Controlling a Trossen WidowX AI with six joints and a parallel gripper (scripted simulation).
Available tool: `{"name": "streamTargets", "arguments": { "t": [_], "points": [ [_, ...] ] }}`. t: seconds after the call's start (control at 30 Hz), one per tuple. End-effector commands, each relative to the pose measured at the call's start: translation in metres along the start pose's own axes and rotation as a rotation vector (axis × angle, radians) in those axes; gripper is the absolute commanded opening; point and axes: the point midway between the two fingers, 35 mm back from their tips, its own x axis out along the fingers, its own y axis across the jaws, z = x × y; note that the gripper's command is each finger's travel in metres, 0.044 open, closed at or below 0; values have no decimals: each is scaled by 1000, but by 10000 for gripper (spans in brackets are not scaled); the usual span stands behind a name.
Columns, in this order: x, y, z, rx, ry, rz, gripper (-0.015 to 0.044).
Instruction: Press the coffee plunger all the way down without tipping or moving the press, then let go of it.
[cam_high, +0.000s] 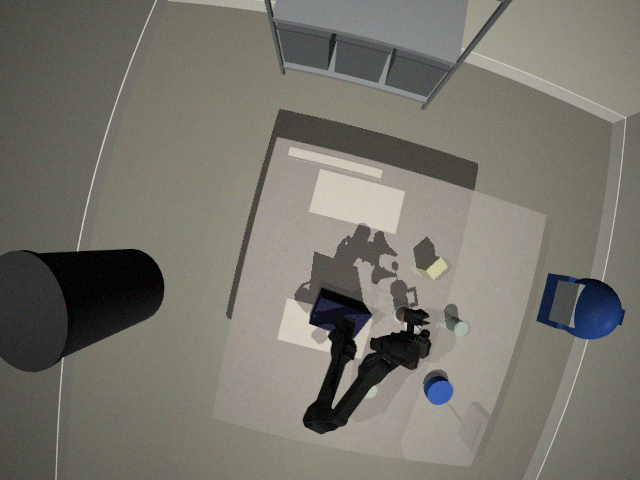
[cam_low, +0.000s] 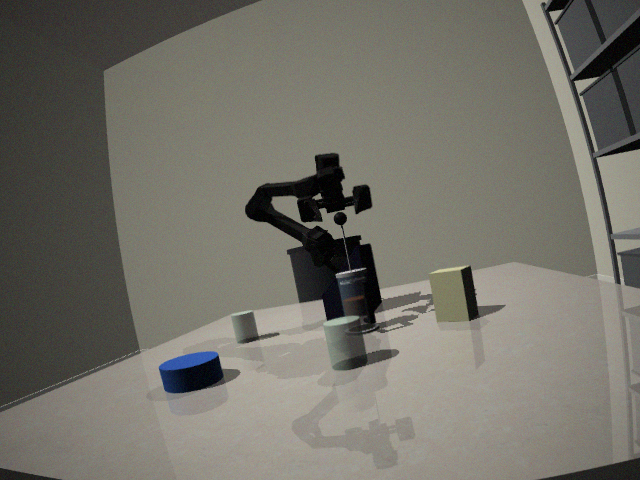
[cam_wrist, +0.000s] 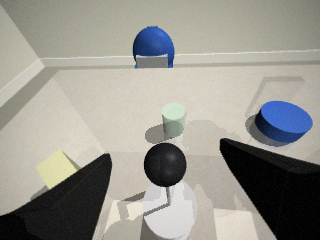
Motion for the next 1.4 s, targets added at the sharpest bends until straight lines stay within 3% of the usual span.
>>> {"name": "streamTargets", "arguments": {
  "t": [0.0,0.23,0.33,1.37],
  "points": [
    [2,2,-4,-15,7,3,335],
    [2,2,-4,-15,7,3,151],
    [2,2,-4,-15,7,3,131],
    [27,8,-28,-13,13,8,128]
  ]
}}
